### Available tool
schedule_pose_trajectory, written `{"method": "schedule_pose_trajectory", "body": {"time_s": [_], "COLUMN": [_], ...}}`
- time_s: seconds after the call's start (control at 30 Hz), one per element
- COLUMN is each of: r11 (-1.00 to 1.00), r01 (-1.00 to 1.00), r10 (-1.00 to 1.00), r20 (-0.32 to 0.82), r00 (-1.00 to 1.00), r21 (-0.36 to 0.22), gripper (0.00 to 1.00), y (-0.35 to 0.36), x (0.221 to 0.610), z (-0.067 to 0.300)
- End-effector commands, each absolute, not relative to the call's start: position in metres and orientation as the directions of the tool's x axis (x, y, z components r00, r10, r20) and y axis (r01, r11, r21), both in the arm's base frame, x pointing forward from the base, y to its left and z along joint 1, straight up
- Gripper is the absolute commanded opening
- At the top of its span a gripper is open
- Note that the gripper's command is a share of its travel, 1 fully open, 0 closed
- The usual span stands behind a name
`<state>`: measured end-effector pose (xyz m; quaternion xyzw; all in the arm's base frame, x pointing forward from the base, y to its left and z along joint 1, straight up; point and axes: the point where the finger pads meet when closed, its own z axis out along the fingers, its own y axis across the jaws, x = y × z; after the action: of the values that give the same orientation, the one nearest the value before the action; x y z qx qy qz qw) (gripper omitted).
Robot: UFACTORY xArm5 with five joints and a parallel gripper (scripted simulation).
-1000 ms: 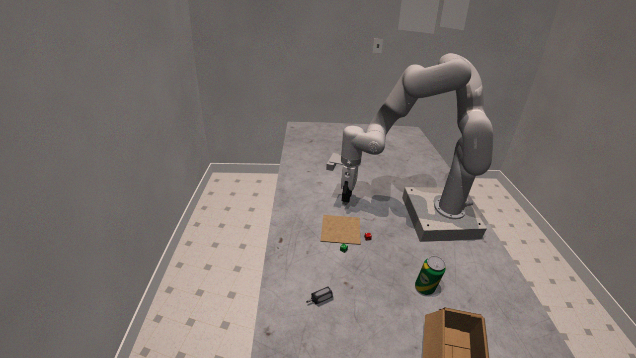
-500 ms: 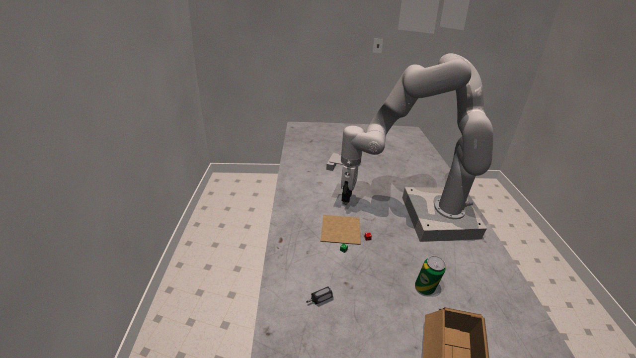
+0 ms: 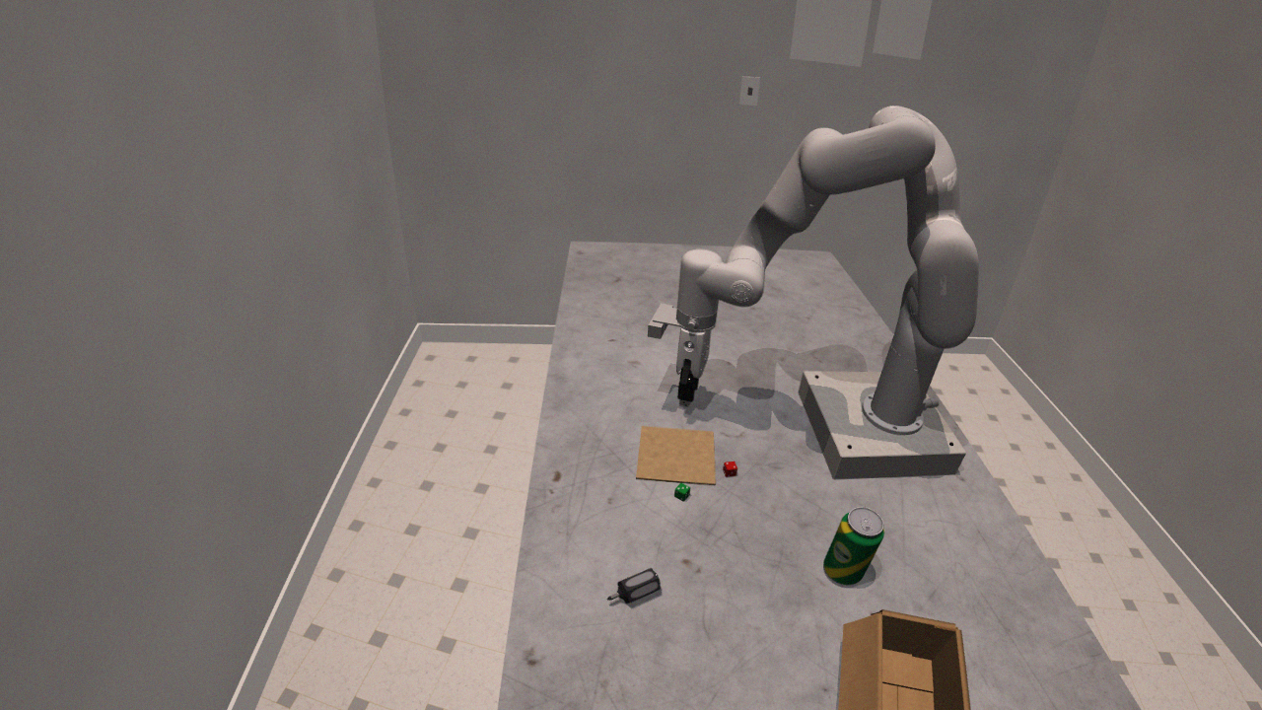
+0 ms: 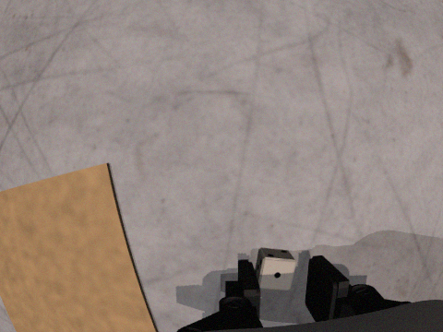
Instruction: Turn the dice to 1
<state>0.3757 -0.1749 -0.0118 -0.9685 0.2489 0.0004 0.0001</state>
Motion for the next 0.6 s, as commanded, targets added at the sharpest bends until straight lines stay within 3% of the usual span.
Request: {"method": "schedule_pose_trajectory", "body": {"time_s": [0.0, 0.57], "r11": [-0.876, -0.876], "r01": [-0.482, -0.482], "r10": [-0.482, -0.482], "r20": [0.003, 0.003], "r00": [0.876, 0.876], "r21": [0.0, 0.0], "gripper": [0.36, 0.36], "y": [-0.175, -0.176], "x": [0.377, 0.377], "z": [-0.011, -0.029]}}
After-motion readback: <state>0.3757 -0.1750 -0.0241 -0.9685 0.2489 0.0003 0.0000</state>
